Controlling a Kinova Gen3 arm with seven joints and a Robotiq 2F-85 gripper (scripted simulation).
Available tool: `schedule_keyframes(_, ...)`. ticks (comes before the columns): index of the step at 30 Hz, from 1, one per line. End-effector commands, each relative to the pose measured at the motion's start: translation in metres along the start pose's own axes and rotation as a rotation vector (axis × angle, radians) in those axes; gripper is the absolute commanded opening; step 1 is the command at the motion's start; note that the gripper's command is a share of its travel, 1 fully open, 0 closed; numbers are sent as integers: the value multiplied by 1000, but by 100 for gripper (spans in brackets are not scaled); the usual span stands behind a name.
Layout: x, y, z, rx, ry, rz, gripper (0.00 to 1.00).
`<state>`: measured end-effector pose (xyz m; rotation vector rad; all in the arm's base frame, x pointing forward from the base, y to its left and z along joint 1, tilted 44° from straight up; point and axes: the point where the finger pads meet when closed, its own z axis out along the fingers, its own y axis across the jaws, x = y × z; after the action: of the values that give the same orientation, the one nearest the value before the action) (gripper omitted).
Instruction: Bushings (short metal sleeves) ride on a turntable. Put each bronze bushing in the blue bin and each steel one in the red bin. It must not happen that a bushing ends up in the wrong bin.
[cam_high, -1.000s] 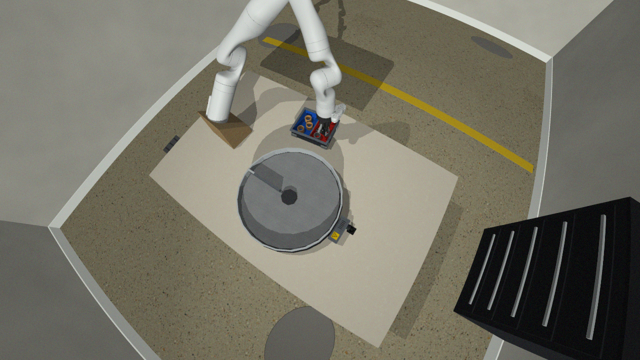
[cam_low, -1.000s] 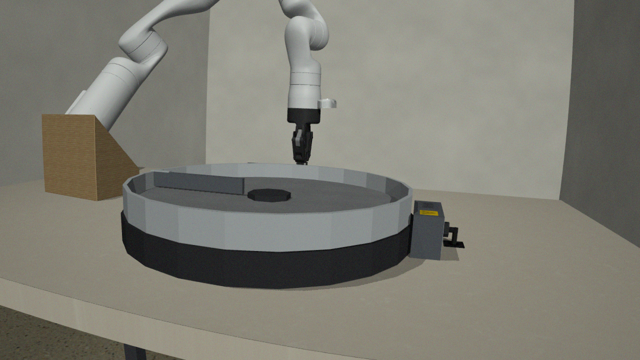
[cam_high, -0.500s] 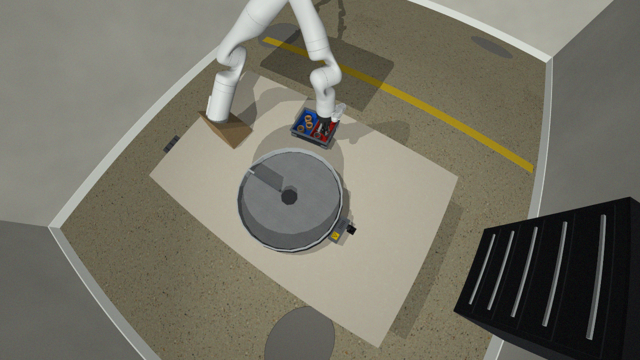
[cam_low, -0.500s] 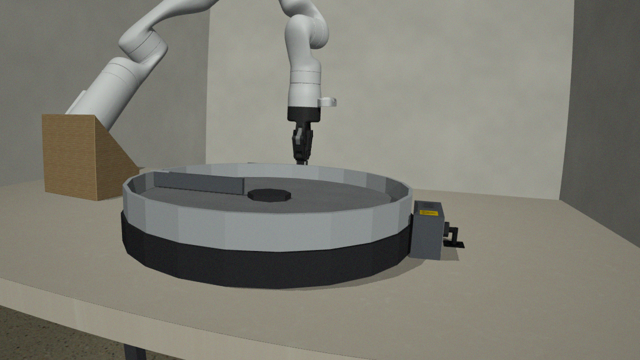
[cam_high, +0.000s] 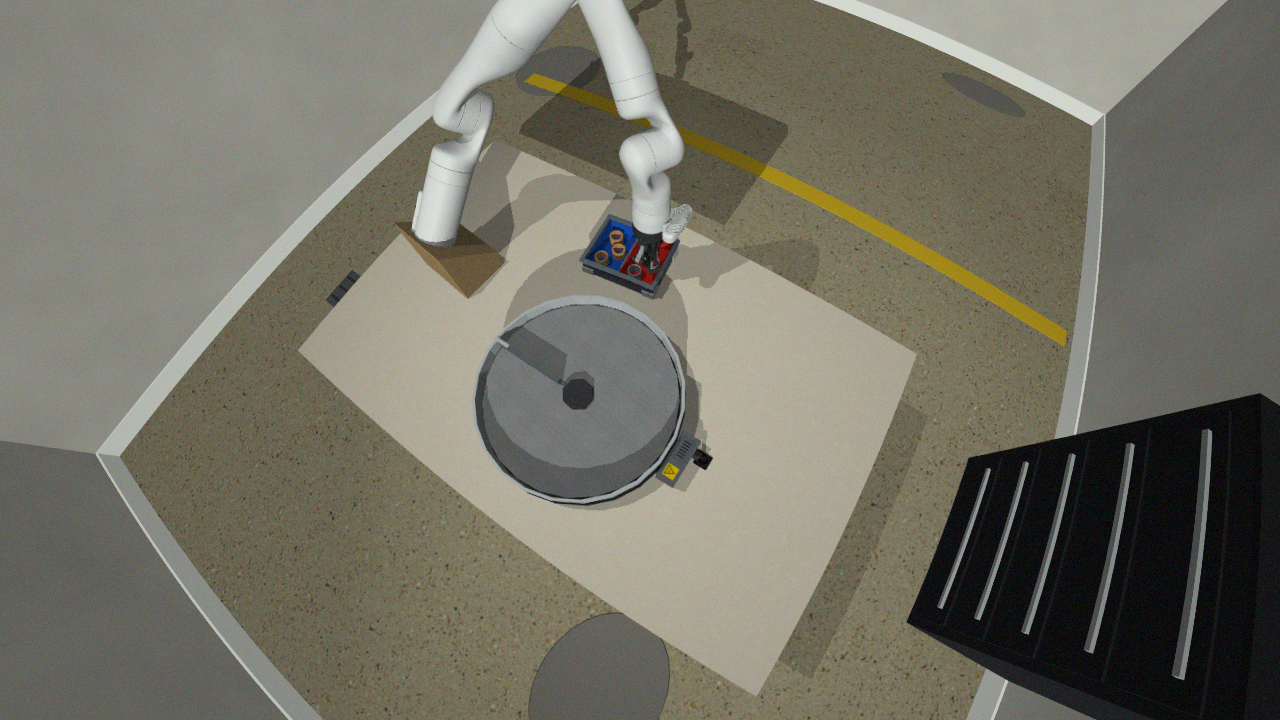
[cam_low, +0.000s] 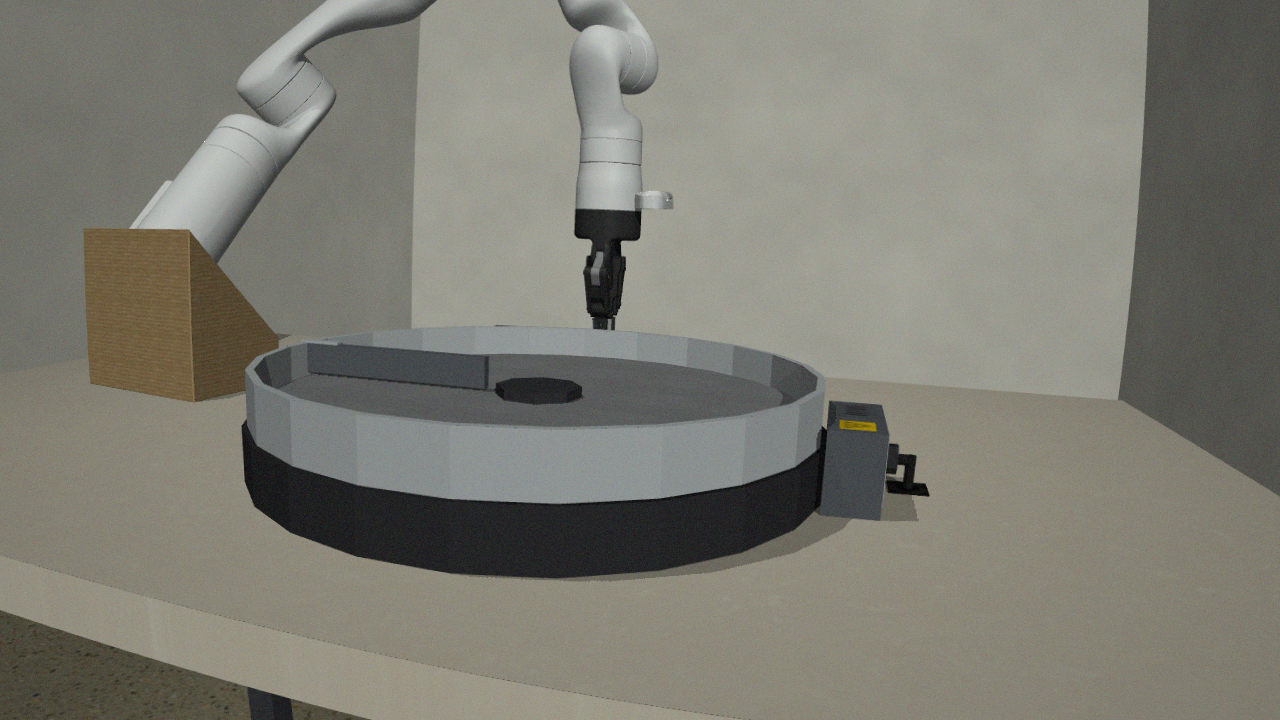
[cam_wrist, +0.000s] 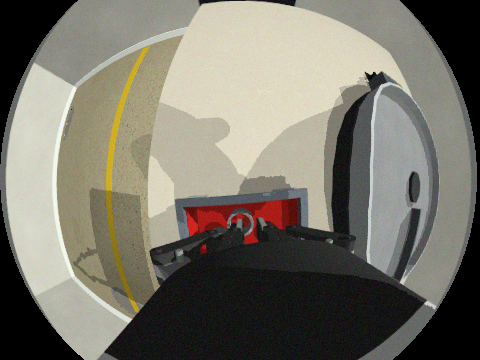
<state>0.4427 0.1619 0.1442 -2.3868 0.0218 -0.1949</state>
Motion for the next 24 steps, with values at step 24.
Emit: schedule_keyframes(24, 1, 0, -98, -2, 4, 0, 16)
